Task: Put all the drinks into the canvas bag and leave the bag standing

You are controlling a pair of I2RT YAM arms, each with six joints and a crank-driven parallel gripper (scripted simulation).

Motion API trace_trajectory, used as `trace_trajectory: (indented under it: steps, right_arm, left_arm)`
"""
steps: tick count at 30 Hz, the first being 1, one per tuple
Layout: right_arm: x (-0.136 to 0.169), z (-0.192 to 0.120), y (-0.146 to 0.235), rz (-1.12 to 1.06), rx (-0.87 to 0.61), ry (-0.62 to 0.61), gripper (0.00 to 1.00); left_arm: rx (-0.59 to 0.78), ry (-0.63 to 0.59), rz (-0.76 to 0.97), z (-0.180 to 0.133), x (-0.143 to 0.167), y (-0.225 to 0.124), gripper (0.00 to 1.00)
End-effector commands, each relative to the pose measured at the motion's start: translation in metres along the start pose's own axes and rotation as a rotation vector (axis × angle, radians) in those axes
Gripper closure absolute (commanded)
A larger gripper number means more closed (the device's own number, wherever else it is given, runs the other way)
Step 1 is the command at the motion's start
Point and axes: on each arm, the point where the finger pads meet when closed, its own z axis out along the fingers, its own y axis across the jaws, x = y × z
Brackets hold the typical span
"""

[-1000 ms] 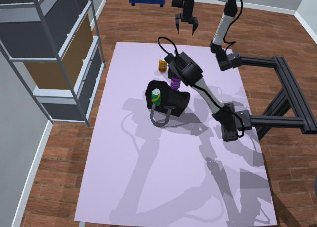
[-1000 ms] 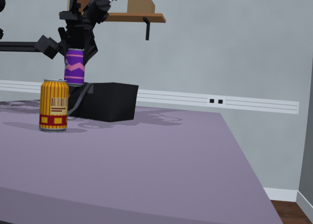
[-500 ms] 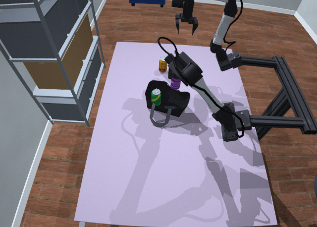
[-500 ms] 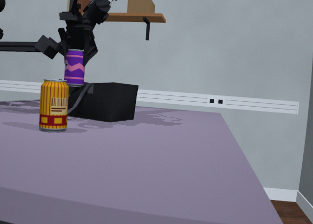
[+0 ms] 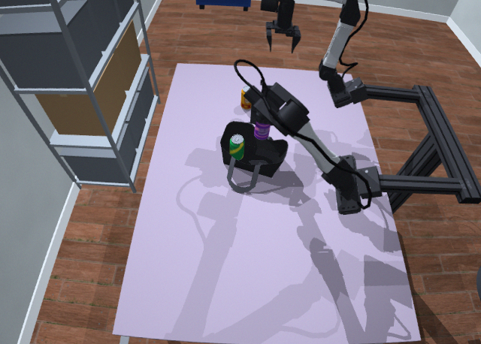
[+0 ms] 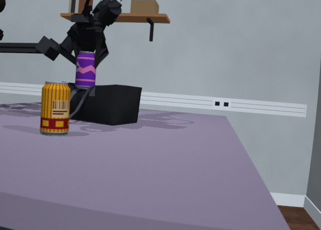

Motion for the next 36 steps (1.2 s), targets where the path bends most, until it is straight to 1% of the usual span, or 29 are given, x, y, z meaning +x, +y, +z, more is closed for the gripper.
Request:
trace_trajectory:
  steps: [1,8,12,13,15,16,17,19,21,22,24,26,28,30,32,34,36]
  right_arm:
    - [-0.003,-0.006,0.004,0.014,-0.014,-0.009,0.0]
    - [-0.003,-0.006,0.004,0.014,-0.014,-0.009,0.0]
    - [-0.003,-0.006,0.004,0.014,-0.014,-0.009,0.0]
    - [-0.003,-0.006,0.004,0.014,-0.014,-0.009,0.0]
    - [-0.003,-0.006,0.004,0.014,-0.014,-0.009,0.0]
    - [-0.003,-0.006,0.004,0.014,-0.014,-0.009,0.0]
    - [-0.003,-0.006,0.004,0.014,-0.014,-0.009,0.0]
    - [-0.003,-0.006,0.004,0.014,-0.014,-0.009,0.0]
    - [-0.003,-0.006,0.004,0.014,-0.014,-0.009,0.0]
    - [-0.003,-0.006,0.004,0.014,-0.014,-0.009,0.0]
    - [-0.003,-0.006,0.004,0.014,-0.014,-0.009,0.0]
    - [-0.003,-0.006,0.004,0.014,-0.014,-0.009,0.0]
    - [-0.003,-0.006,0.004,0.014,-0.014,-0.009,0.0]
    - [-0.003,-0.006,0.004,0.014,-0.014,-0.009,0.0]
    - [-0.003,-0.006,0.004,0.014,-0.014,-0.009,0.0]
    - [-0.003,-0.006,0.004,0.014,-0.014,-0.009,0.0]
    - [-0.003,-0.006,0.004,0.014,-0.014,-0.009,0.0]
  left_arm:
    - [-0.006,-0.053,0.014,-0.018,-0.007,0.013,0.26]
    - [-0.023,-0.067,0.019,-0.031,0.001,0.028,0.26]
    - [-0.015,-0.061,0.02,-0.038,0.011,0.031,0.26]
    - [-0.055,-0.082,0.01,-0.039,0.001,0.043,0.26]
    - [-0.055,-0.082,0.01,-0.039,0.001,0.043,0.26]
    - [-0.004,-0.054,0.021,-0.04,0.017,0.031,0.26]
    - [0.003,-0.048,0.02,-0.042,0.022,0.029,0.26]
    - [-0.013,-0.054,0.021,-0.046,0.022,0.04,0.26]
    - [-0.017,-0.053,0.022,-0.049,0.026,0.042,0.26]
    - [-0.035,-0.063,0.021,-0.051,0.022,0.049,0.26]
    - [-0.058,-0.086,0.025,-0.05,0.008,0.052,0.26]
    - [-0.059,-0.089,0.015,-0.049,0.007,0.051,0.26]
    - [-0.036,-0.073,0.021,-0.046,0.016,0.039,0.26]
    - [-0.057,-0.088,0.026,-0.049,0.008,0.05,0.26]
    - [-0.057,-0.088,0.026,-0.049,0.008,0.05,0.26]
    - [-0.032,-0.072,0.023,-0.046,0.017,0.036,0.26]
    - [-0.058,-0.09,0.023,-0.048,0.008,0.049,0.26]
